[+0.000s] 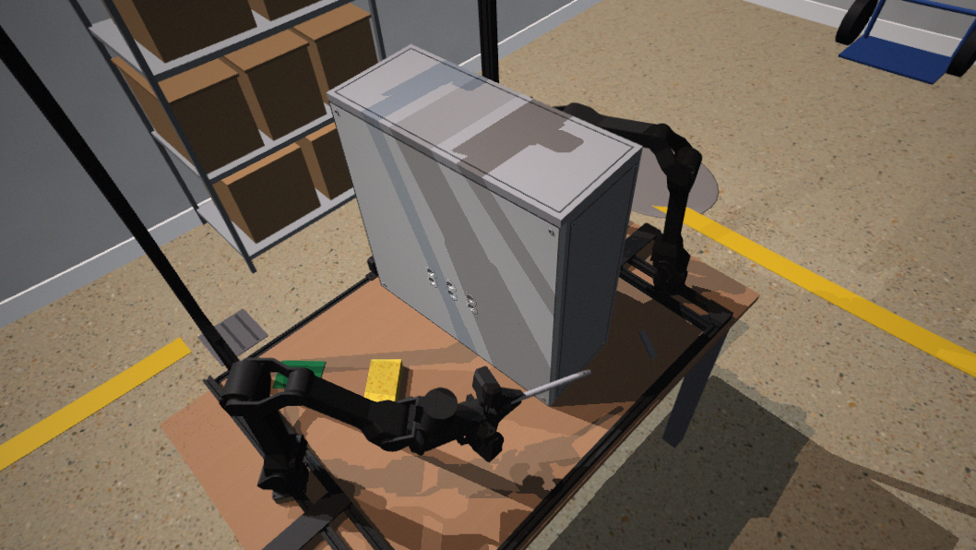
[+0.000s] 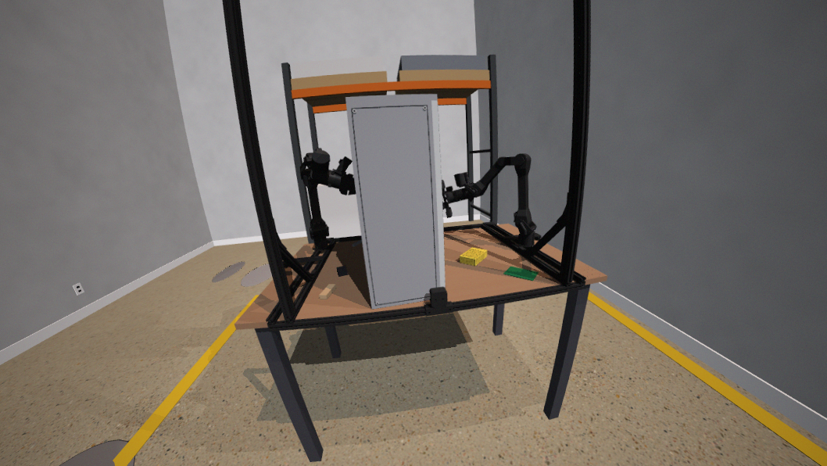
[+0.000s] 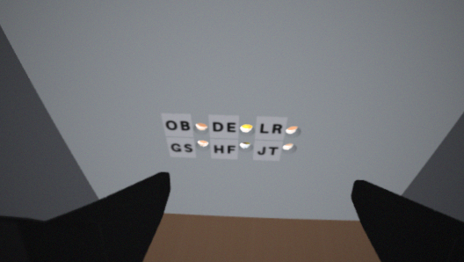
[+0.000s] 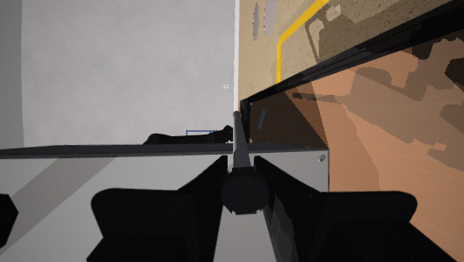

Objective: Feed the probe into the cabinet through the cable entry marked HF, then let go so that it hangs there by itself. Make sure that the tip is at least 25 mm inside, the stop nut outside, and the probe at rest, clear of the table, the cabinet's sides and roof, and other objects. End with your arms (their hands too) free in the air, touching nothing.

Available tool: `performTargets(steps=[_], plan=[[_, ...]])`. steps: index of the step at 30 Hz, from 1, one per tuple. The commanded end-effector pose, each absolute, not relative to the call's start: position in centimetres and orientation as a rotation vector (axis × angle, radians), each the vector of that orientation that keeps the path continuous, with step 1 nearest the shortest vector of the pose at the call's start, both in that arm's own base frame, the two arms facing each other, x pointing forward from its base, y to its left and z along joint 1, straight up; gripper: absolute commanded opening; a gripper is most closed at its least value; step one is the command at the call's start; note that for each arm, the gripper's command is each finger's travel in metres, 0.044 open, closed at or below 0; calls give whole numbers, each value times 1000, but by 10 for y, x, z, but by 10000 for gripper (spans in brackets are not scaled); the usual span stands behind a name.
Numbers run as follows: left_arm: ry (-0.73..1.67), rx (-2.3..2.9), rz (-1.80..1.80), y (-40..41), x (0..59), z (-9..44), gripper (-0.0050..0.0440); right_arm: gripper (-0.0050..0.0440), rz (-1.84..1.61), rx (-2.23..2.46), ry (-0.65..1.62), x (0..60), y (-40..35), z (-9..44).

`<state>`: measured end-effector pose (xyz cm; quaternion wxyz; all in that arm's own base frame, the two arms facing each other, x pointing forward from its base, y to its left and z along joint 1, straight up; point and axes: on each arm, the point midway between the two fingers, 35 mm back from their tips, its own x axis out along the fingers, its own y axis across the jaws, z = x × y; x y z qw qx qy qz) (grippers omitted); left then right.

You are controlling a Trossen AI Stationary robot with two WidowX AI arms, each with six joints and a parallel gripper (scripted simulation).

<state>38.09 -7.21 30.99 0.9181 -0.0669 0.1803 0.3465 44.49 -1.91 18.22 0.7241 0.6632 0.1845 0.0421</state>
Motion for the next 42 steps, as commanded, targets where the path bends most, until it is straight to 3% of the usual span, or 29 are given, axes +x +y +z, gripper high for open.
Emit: performTargets(steps=[1,25,42], plan=[[367,-139,716,-72,380,311,440,0,57,1447,404,431,-13,178],[367,-139,716,-72,380,311,440,0,-121,1399,425,359,11,138],[367,-139,716,-72,380,311,440,0,35,1364,420,312,63,150]])
